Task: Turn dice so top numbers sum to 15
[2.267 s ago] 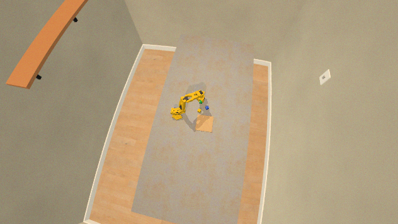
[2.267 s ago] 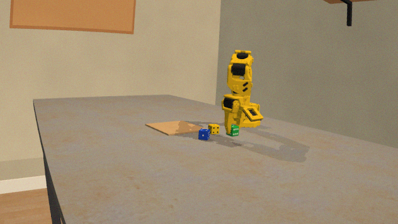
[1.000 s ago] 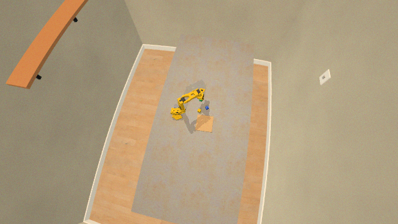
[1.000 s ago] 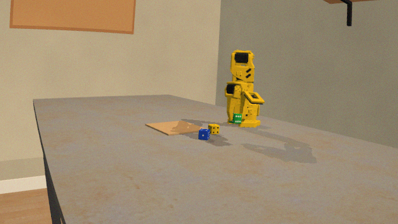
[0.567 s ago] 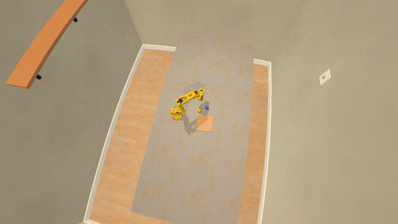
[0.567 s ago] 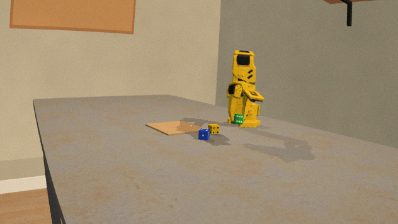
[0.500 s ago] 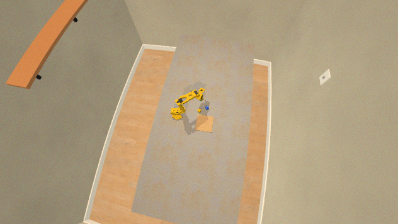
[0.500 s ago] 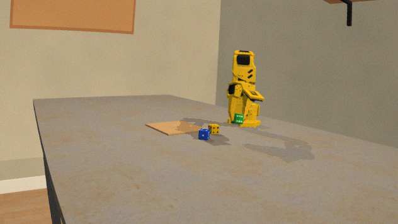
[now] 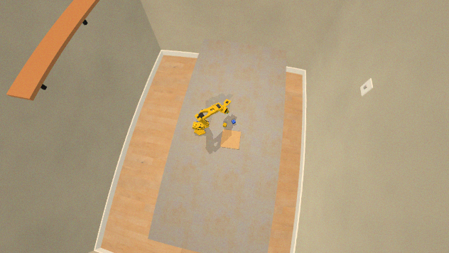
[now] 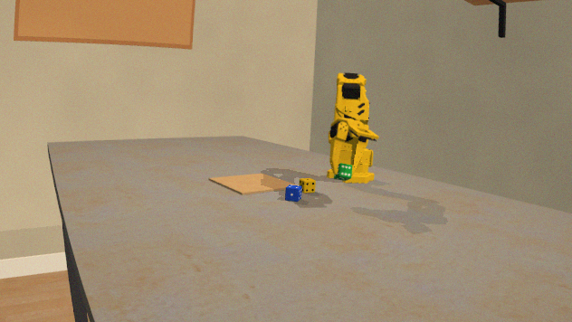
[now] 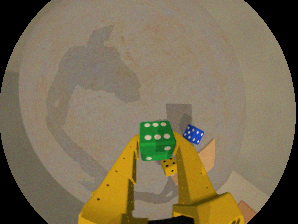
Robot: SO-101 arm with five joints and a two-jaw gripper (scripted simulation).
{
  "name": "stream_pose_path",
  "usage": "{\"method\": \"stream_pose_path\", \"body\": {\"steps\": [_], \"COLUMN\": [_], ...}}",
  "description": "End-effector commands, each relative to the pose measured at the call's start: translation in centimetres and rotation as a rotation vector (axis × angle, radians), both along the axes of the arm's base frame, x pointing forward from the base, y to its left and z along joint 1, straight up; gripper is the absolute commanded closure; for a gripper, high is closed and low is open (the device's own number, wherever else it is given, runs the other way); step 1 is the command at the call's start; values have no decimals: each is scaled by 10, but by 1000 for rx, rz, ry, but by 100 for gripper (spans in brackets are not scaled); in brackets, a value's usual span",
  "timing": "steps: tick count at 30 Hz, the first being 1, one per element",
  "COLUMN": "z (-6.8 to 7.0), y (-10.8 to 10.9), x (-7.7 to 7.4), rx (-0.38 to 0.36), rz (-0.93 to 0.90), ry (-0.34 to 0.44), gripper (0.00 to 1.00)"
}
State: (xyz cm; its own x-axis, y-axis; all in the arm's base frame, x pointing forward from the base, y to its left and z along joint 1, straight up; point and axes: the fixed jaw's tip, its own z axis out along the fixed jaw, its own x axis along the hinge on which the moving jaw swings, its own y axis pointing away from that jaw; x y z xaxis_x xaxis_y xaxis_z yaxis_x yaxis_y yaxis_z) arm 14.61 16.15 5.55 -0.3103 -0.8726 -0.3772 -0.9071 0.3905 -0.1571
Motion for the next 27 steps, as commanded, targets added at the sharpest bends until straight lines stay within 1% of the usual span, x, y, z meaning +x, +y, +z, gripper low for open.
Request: {"method": "stream_pose_path", "body": {"steps": [1,7,11,14,23,27], "z": [9,11,11,12,11,11], "y": [8,12,13,13,13,15], "x": [4,2,1,1,1,2], "rx": [108,263,324,340,346,366], "rz": [-26,-100,-125,-132,-133,-138], "ry": [-74,-136,-156,-160,-163,-171], "gripper": [100,100,100,100,100,100]}}
